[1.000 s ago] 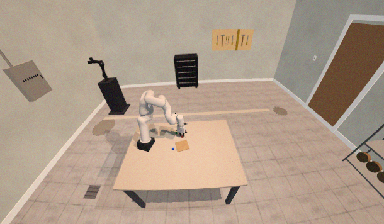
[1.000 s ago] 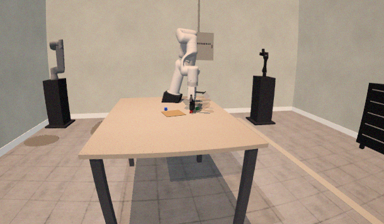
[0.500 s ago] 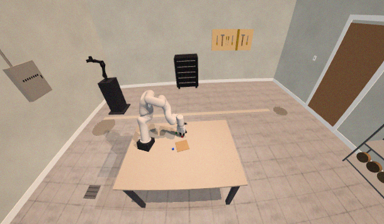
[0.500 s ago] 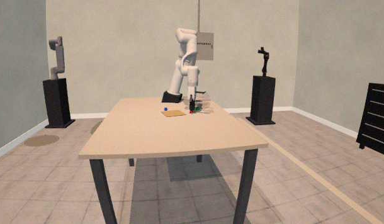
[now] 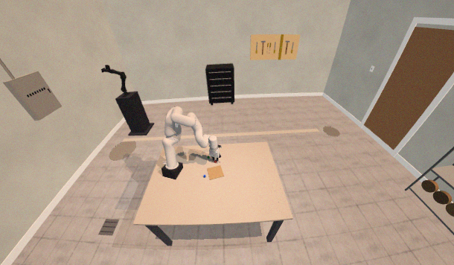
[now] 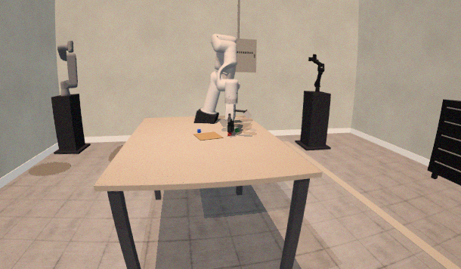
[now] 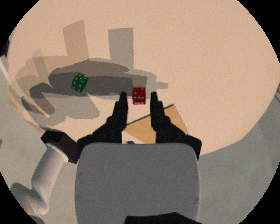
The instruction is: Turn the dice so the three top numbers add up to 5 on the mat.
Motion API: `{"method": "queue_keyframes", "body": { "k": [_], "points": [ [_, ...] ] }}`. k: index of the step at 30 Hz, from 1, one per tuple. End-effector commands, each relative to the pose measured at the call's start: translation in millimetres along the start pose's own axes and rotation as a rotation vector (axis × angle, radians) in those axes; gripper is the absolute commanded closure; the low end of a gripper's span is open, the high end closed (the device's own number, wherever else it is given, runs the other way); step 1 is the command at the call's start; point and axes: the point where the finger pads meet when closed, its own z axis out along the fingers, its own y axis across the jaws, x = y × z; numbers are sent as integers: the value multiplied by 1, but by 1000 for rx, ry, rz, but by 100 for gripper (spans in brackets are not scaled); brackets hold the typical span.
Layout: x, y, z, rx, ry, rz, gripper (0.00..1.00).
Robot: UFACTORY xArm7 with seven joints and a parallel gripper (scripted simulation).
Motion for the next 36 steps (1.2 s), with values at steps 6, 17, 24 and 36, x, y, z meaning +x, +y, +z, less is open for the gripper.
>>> {"method": "queue_keyframes", "body": {
  "k": [6, 17, 24, 36],
  "points": [
    [0, 1, -1, -3, 1, 0, 64],
    [0, 1, -1, -3, 1, 0, 64],
    [0, 1, -1, -3, 1, 0, 64],
    [0, 1, 3, -3, 1, 0, 64]
  ]
}}
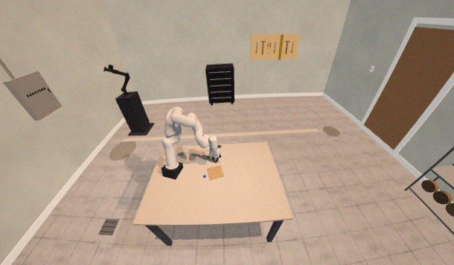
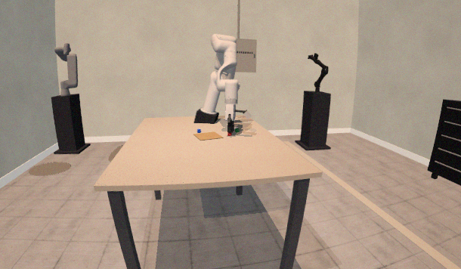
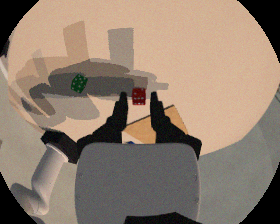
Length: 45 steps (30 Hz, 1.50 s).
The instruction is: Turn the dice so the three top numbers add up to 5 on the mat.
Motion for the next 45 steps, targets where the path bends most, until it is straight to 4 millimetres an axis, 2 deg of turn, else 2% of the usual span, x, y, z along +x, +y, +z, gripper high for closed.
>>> {"method": "queue_keyframes", "body": {
  "k": [1, 18, 45],
  "points": [
    [0, 1, 2, -3, 1, 0, 64],
    [0, 1, 20, -3, 1, 0, 64],
    [0, 1, 21, -3, 1, 0, 64]
  ]
}}
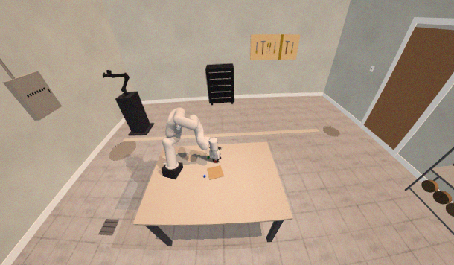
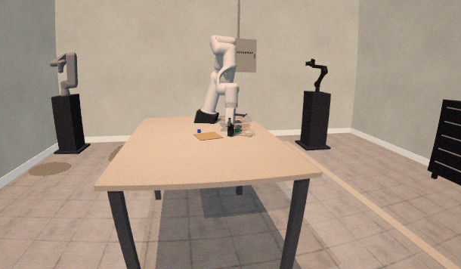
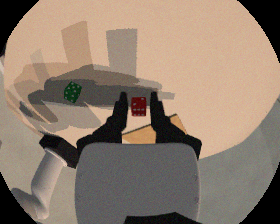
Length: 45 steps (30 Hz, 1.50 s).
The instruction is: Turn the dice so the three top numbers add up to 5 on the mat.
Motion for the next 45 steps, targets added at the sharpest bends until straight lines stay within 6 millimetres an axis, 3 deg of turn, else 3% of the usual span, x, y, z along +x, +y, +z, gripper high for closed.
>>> {"method": "queue_keyframes", "body": {
  "k": [1, 12, 13, 45],
  "points": [
    [0, 1, -1, -3, 1, 0, 64],
    [0, 1, -1, -3, 1, 0, 64],
    [0, 1, -1, -3, 1, 0, 85],
    [0, 1, -1, -3, 1, 0, 85]
  ]
}}
